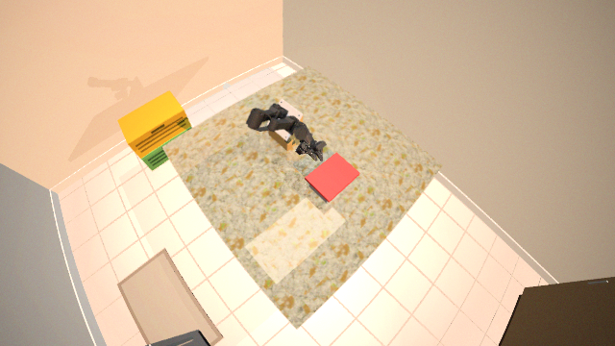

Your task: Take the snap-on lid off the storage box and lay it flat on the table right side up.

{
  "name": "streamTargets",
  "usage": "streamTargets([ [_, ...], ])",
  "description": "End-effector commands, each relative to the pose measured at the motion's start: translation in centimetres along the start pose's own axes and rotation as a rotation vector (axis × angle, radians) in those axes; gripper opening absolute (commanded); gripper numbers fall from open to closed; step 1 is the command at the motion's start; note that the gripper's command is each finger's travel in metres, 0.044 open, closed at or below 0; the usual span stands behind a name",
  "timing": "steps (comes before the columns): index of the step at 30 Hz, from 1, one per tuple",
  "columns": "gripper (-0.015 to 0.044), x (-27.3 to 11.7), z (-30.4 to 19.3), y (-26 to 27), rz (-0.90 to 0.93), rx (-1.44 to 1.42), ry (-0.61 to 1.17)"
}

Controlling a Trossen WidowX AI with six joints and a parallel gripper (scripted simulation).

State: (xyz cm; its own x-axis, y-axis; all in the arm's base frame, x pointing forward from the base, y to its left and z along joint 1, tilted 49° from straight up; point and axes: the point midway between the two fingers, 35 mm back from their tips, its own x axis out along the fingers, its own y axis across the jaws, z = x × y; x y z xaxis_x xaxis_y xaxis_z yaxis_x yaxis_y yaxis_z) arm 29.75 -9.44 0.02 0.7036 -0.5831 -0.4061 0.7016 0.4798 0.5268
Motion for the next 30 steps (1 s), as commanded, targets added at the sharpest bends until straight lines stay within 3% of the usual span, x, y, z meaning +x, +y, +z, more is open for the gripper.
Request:
streamTargets([
  [1,0.0235,0.6,0.0,0.2,0.007,-0.002,0.001],
  [23,0.0235,3.8,0.1,-0.1,0.011,-0.002,-0.003],
  [30,0.0169,3.8,0.1,-0.1,0.011,-0.002,-0.003],
])
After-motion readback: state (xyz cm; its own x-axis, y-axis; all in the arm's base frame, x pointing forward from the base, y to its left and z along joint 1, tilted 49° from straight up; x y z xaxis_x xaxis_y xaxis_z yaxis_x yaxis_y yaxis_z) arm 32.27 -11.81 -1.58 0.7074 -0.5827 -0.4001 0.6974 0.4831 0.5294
